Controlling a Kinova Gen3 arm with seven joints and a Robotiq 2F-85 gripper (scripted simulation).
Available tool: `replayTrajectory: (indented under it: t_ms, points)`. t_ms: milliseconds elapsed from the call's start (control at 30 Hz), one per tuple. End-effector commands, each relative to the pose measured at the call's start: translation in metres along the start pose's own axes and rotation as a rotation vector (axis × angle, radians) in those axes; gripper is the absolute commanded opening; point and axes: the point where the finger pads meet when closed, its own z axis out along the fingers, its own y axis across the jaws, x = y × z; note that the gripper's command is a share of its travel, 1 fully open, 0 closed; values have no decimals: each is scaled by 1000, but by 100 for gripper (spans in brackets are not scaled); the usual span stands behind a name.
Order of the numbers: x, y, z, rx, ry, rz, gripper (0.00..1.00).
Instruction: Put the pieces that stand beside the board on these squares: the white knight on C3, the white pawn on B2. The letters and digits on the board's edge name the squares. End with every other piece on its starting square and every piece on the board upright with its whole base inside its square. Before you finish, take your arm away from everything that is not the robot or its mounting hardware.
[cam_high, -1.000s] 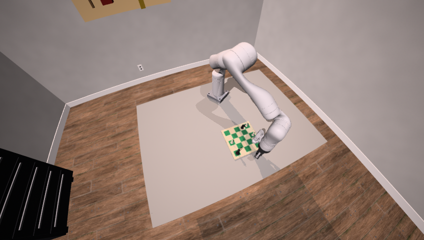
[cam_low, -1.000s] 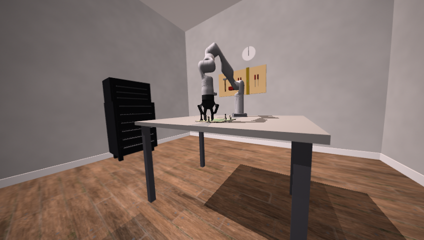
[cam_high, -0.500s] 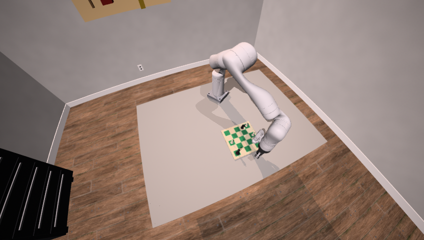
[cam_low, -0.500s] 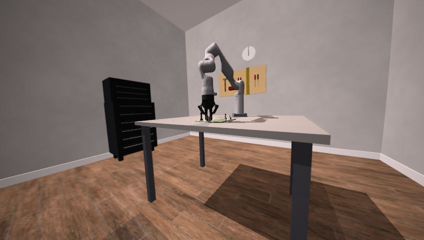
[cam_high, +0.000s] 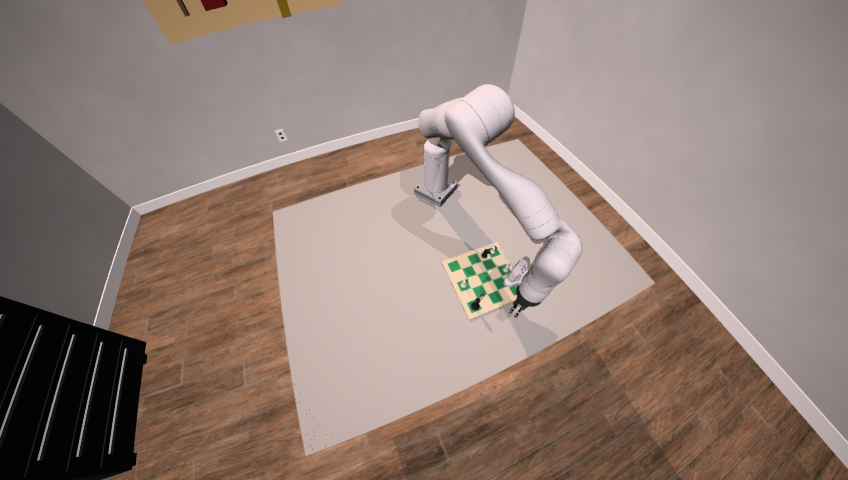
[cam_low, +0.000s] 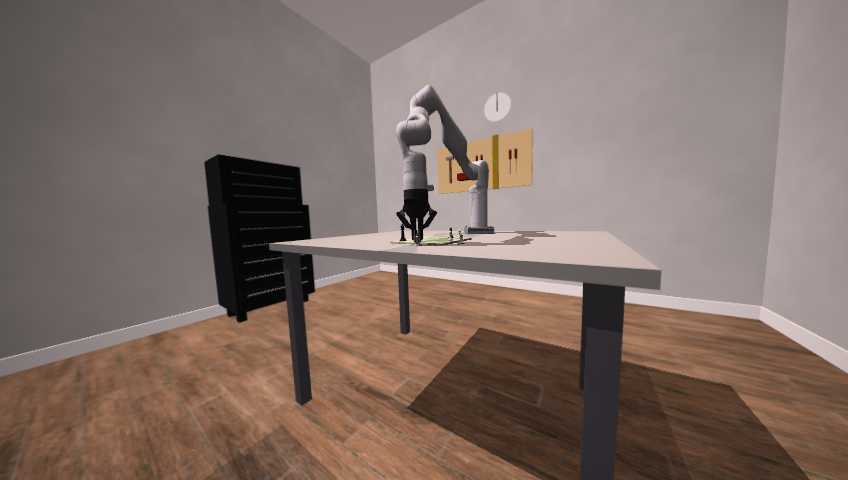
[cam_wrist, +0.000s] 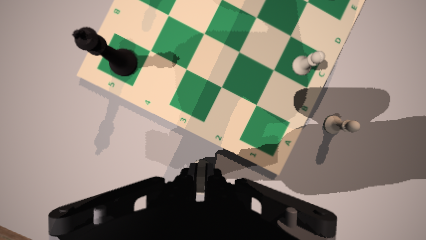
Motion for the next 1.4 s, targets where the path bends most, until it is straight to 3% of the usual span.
replayTrajectory:
  t_ms: [0, 567, 733, 800, 1100, 1367]
  points:
    - [-1, 0, -1, 1, -2, 0, 0]
    - [-1, 0, -5, 1, -2, 0, 0]
    - [-1, 0, -30, 1, -2, 0, 0]
    - [-1, 0, -30, 1, -2, 0, 0]
    - [0, 0, -91, 1, -2, 0, 0]
    - [0, 0, -101, 1, -2, 0, 0]
